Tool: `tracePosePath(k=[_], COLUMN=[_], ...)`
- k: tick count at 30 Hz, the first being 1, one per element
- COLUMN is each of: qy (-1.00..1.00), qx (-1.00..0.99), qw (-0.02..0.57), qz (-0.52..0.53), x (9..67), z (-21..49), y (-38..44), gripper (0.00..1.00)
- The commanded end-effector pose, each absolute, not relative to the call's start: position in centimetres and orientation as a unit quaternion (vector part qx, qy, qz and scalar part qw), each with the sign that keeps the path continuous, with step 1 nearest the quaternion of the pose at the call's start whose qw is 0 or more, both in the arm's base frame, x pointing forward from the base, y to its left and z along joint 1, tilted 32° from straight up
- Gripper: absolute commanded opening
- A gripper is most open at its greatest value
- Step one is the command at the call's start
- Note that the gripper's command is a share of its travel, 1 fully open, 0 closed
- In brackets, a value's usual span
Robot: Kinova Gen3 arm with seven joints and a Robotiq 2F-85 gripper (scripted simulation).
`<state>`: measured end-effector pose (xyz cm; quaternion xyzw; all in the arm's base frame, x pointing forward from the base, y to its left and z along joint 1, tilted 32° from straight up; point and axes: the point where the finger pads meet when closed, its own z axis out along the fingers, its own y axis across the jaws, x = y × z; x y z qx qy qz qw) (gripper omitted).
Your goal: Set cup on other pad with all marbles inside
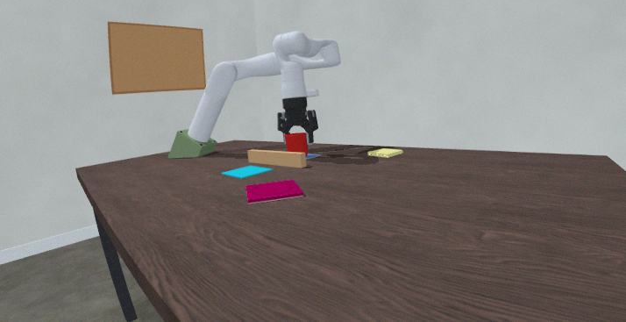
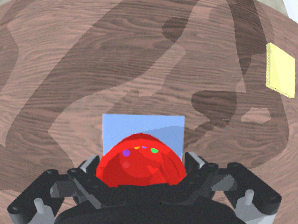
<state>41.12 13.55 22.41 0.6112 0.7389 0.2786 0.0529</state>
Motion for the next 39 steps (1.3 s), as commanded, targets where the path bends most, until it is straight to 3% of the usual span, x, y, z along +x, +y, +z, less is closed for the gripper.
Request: tracePosePath(k=[1, 39], qy=[0.739, 0.739], qx=[0.612, 0.612], qw=[0.057, 0.057], qz=[0.277, 0.277], x=[41.36, 41.41], z=[22.03, 21.94], y=[13.34, 13.38], gripper=[1.00, 0.97])
